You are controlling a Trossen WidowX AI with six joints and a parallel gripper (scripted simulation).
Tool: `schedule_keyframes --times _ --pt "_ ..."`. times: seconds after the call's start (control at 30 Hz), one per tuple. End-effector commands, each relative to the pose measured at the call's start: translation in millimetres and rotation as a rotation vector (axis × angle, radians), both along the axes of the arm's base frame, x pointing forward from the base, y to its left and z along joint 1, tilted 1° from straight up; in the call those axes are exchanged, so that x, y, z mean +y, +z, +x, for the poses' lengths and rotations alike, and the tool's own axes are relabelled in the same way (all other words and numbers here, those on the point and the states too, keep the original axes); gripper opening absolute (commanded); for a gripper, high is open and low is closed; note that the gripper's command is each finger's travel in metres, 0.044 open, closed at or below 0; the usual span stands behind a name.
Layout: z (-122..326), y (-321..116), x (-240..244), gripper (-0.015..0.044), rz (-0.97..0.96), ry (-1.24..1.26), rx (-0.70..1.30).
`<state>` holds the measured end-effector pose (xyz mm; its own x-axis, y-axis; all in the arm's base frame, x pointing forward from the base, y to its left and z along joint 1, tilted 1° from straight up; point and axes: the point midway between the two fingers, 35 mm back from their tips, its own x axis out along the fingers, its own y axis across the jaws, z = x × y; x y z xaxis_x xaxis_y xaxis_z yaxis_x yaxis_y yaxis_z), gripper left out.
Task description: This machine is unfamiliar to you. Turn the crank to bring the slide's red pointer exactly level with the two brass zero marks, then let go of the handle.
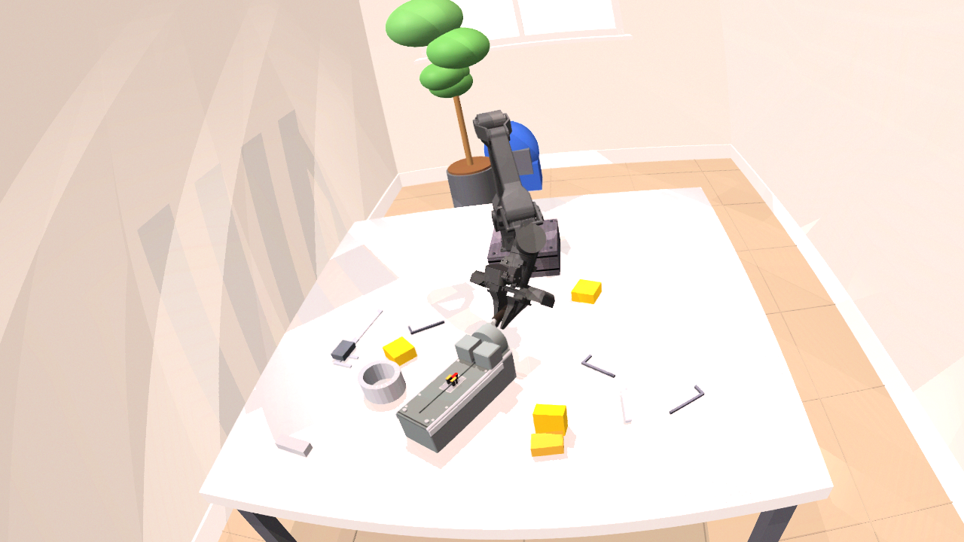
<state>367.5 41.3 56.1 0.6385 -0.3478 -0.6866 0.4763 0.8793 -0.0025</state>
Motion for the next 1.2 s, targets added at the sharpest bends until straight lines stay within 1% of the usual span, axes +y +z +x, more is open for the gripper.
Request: schedule_keyframes --times 0.0,1.17 --pt "3.8 2.9 7.7 0.0000 0.017 0.018 -0.013" --pt "8.0 0.4 15.5 0.0000 0.017 0.018 -0.013"
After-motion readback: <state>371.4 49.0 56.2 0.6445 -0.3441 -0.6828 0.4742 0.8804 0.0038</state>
